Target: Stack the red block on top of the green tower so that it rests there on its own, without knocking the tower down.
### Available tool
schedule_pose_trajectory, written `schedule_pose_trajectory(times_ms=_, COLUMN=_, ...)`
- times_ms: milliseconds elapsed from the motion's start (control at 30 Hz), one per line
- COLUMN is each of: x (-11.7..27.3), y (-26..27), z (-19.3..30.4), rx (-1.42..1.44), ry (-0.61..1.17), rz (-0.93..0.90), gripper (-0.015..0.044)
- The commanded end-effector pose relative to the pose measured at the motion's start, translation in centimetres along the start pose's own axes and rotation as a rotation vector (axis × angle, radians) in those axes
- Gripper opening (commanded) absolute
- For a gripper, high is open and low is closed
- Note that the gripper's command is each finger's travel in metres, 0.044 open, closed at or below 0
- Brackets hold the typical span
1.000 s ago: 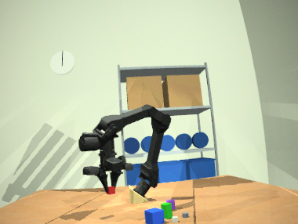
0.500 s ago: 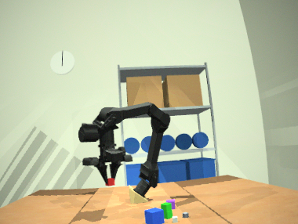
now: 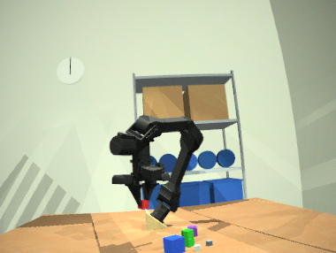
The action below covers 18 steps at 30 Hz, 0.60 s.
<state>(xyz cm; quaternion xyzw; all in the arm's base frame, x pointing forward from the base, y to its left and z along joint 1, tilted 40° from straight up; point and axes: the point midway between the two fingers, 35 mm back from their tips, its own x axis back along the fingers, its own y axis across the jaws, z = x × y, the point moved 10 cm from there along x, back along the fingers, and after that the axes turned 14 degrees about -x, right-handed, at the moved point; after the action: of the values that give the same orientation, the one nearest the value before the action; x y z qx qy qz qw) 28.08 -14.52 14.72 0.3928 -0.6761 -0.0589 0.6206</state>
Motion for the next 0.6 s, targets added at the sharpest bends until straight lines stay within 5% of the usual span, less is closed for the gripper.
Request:
schedule_pose_trajectory(times_ms=0, x=0.1, y=1.7, z=-1.9, rx=-0.007, ry=-0.003, rz=-0.001, gripper=0.0000)
schedule_pose_trajectory(times_ms=567, x=-0.1, y=10.1, z=-8.2, rx=-0.040, ry=-0.010, rz=-0.038, gripper=0.0000)
